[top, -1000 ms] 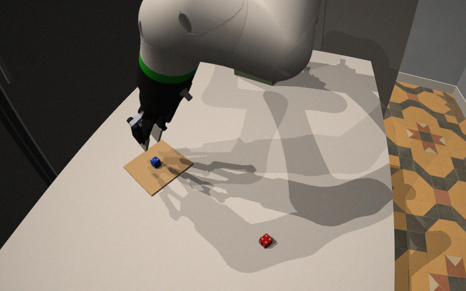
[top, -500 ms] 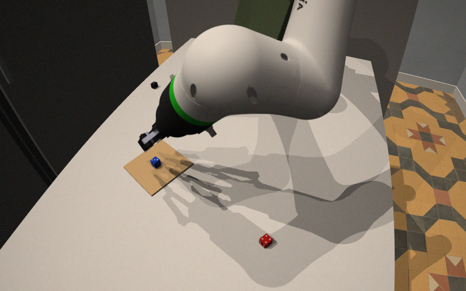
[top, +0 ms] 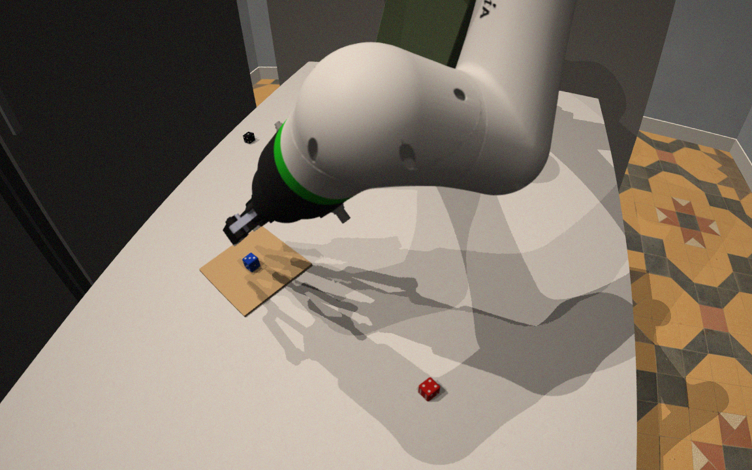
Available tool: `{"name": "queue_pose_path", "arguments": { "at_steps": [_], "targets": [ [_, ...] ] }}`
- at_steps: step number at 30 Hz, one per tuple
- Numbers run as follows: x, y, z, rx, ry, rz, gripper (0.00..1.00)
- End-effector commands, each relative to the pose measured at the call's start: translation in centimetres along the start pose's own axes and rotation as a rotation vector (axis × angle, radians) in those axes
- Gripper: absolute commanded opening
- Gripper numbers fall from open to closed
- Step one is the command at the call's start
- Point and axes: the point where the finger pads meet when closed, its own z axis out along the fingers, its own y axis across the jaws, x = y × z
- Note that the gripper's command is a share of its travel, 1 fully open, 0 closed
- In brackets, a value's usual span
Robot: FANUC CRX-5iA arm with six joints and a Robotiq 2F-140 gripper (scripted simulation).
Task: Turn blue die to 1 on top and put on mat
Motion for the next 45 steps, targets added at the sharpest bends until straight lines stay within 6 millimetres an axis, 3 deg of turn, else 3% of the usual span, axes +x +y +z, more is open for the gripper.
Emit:
{"name": "queue_pose_path", "arguments": {
  "at_steps": [1, 45],
  "targets": [
    [-0.1, 0.0, 0.1, 0.0, 0.0, 0.0, 0.29],
    [-4.2, 0.0, 4.2, 0.0, 0.0, 0.0, 0.29]
  ]
}}
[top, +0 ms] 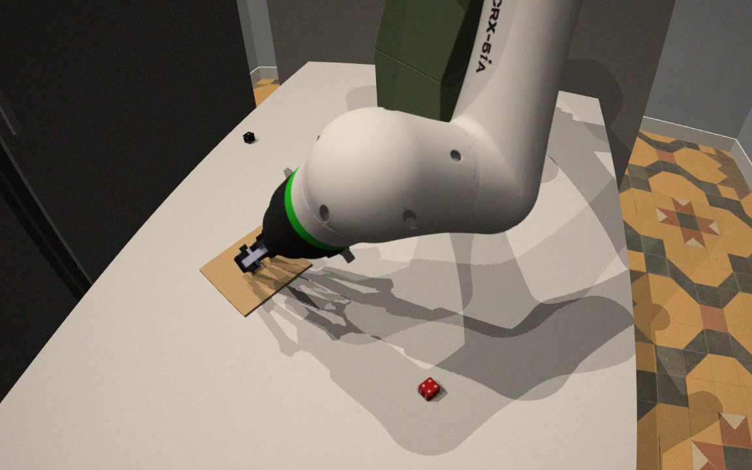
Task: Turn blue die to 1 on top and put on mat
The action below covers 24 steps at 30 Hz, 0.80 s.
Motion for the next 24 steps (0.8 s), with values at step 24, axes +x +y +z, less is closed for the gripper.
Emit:
{"name": "queue_pose_path", "arguments": {
  "at_steps": [24],
  "targets": [
    [-0.95, -0.03, 0.96, 0.0, 0.0, 0.0, 0.29]
  ]
}}
